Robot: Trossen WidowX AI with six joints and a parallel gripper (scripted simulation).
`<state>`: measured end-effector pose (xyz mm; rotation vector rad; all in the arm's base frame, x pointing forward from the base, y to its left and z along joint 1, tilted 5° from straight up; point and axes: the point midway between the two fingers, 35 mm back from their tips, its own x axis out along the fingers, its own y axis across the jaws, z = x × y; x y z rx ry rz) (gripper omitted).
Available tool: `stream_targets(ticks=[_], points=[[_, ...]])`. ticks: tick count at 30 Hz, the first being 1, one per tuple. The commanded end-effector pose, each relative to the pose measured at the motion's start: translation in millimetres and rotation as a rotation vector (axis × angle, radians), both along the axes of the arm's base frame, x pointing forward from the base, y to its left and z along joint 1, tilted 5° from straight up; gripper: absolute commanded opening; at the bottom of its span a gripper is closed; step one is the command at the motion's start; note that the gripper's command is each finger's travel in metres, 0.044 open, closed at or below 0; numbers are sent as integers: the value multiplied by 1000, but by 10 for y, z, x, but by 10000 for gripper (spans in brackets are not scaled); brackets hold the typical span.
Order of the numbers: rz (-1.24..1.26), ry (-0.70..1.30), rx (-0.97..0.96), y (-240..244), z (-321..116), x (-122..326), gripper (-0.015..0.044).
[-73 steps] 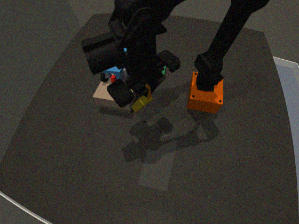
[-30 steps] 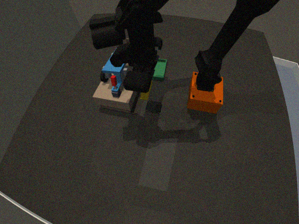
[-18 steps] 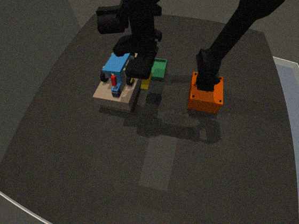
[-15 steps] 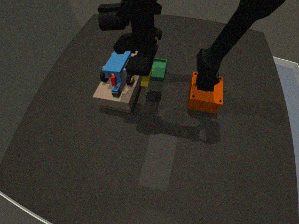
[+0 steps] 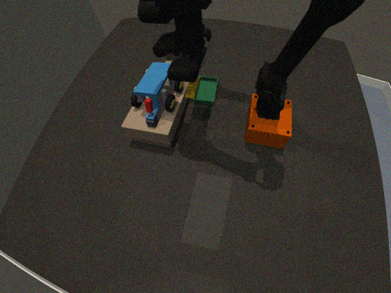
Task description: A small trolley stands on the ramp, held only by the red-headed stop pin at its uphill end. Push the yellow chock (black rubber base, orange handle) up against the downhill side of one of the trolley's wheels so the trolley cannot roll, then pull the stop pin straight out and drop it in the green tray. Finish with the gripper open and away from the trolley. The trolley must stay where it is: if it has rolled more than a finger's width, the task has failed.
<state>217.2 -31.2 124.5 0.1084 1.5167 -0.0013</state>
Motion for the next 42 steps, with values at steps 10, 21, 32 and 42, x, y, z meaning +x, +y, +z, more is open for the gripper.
stream_targets(ticks=[10, 21, 32, 42], points=[[3, 0, -1, -495, -59, 80, 0], [3, 0, -5, -937, -107, 149, 0], [3, 0, -9, -1362, -166, 228, 0], [8, -7, 94, -1418, -173, 227, 0]])
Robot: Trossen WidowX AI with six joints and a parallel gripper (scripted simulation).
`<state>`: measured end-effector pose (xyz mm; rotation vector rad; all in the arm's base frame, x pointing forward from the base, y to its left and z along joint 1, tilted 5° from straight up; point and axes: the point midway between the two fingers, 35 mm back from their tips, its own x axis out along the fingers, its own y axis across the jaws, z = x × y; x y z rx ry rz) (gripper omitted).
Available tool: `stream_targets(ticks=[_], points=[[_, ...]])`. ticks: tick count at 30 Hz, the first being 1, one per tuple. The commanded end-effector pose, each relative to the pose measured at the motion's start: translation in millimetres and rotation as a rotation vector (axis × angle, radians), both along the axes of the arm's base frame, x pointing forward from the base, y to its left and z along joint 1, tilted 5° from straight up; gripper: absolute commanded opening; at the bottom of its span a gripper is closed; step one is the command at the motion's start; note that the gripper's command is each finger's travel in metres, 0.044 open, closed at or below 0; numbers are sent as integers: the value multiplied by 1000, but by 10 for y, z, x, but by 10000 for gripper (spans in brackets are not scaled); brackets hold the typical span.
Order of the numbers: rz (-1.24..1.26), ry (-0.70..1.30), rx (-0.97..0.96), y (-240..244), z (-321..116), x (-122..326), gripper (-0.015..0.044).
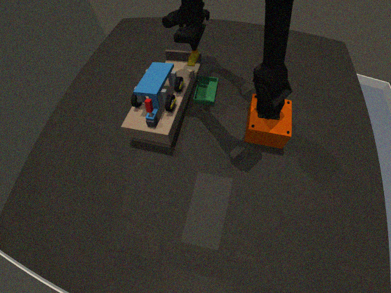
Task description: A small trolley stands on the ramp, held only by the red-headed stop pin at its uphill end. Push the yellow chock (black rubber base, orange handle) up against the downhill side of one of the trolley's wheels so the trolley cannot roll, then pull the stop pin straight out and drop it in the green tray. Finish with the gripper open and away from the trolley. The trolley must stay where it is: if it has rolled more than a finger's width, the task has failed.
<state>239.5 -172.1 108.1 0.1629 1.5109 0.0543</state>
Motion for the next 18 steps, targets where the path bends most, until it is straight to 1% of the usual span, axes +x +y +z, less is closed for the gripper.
stream_targets(ticks=[1, 12, 18], points=[[6, -1, 24, -10, -9, 12, 0], [6, -4, 24, -50, -50, 299, 0], [6, -4, 24, -39, -120, 296, 0]])
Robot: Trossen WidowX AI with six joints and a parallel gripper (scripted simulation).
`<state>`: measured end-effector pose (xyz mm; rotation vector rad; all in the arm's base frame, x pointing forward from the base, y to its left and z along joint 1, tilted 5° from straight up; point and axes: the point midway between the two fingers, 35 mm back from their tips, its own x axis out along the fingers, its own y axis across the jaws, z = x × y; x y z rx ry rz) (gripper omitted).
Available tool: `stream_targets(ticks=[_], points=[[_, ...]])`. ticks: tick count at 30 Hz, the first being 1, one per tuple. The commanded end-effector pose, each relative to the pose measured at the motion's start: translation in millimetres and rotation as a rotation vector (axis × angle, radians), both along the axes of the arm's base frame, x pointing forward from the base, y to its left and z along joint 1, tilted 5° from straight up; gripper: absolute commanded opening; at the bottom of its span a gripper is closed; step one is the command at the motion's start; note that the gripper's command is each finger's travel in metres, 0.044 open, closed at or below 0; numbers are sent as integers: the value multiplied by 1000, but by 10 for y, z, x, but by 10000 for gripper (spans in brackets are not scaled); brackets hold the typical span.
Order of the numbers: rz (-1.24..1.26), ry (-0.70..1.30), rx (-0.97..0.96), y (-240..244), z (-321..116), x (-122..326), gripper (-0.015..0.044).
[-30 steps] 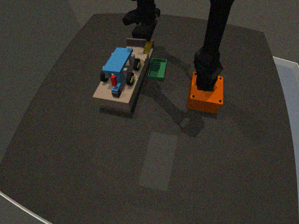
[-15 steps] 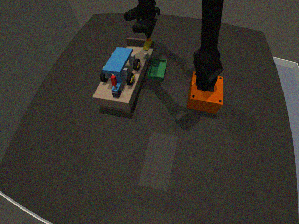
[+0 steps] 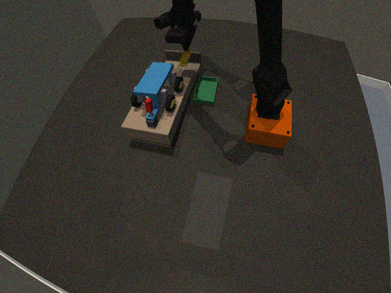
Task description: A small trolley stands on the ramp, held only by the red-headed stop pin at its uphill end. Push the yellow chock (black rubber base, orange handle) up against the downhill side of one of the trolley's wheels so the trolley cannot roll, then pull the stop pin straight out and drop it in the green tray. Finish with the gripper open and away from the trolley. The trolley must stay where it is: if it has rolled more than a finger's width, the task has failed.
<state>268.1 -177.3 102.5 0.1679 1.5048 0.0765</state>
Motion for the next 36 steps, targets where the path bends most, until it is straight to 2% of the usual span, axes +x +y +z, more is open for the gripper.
stream_targets(ticks=[1, 24, 36], points=[[-5, 3, 7, 17, -96, 12, 0], [-5, 3, 8, 104, -623, 60, 0], [-5, 3, 8, 174, -602, 56, 0]])
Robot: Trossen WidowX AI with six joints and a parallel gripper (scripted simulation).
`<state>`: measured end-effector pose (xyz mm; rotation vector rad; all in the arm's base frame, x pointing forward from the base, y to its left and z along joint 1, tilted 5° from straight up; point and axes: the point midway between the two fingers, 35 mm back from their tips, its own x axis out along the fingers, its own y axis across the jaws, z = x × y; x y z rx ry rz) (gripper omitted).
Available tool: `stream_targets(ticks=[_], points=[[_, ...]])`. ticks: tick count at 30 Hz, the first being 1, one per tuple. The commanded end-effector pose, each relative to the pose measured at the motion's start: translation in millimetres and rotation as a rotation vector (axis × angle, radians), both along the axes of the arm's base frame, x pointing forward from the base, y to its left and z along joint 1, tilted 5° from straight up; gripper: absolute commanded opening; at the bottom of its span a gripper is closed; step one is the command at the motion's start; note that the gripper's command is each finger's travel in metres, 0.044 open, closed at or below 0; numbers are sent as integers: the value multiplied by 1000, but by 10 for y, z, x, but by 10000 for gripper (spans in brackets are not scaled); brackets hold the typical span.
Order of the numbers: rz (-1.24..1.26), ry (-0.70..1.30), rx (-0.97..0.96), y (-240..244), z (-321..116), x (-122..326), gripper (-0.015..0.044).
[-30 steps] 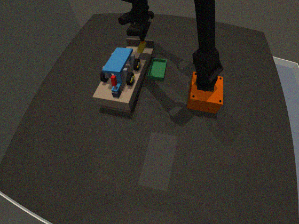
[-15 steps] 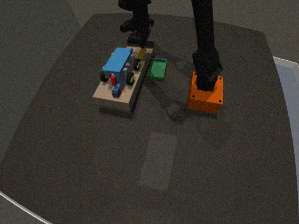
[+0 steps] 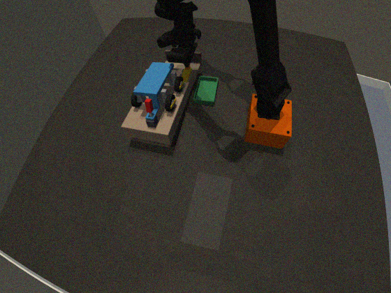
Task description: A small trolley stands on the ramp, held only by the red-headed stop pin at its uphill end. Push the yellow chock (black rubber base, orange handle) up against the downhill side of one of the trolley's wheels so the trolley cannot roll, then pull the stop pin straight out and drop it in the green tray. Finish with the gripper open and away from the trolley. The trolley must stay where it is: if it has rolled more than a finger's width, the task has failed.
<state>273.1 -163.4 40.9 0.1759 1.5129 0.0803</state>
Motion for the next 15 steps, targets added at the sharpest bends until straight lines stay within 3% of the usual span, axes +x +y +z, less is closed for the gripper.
stream_targets(ticks=[1, 15], points=[[-3, -5, 1, 43, 14, 5, 0], [-3, -5, 2, 161, 17, -3, 0]])
